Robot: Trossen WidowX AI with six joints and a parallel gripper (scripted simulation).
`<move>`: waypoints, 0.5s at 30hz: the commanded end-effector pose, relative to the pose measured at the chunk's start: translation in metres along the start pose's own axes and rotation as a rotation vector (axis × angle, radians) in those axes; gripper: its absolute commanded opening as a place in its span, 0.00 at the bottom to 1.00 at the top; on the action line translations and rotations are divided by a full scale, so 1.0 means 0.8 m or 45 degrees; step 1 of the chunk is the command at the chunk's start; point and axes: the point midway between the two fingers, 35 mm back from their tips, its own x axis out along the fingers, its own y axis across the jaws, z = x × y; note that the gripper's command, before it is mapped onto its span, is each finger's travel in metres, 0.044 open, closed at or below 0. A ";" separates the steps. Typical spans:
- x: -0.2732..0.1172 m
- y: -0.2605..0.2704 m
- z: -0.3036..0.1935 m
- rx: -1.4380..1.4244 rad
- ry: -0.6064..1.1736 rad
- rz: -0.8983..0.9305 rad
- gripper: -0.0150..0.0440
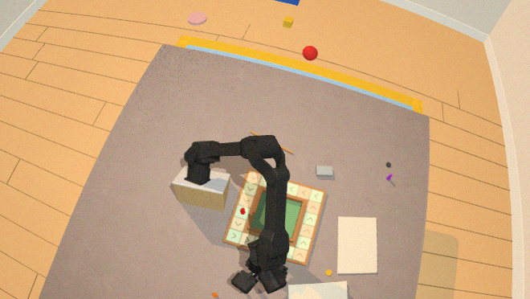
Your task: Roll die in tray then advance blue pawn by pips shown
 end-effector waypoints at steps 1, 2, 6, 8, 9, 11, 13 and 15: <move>0.012 0.001 -0.005 0.013 0.015 0.010 0.72; 0.014 0.001 -0.005 0.013 0.015 0.010 0.72; 0.022 0.001 -0.005 0.013 0.015 0.011 0.72; 0.026 0.001 -0.005 0.013 0.015 0.011 0.72; 0.028 0.001 -0.005 0.013 0.015 0.011 0.72; 0.032 0.001 -0.005 0.013 0.015 0.011 0.72; 0.035 0.001 -0.005 0.013 0.015 0.012 0.72; 0.035 0.001 -0.005 0.013 0.015 0.012 0.68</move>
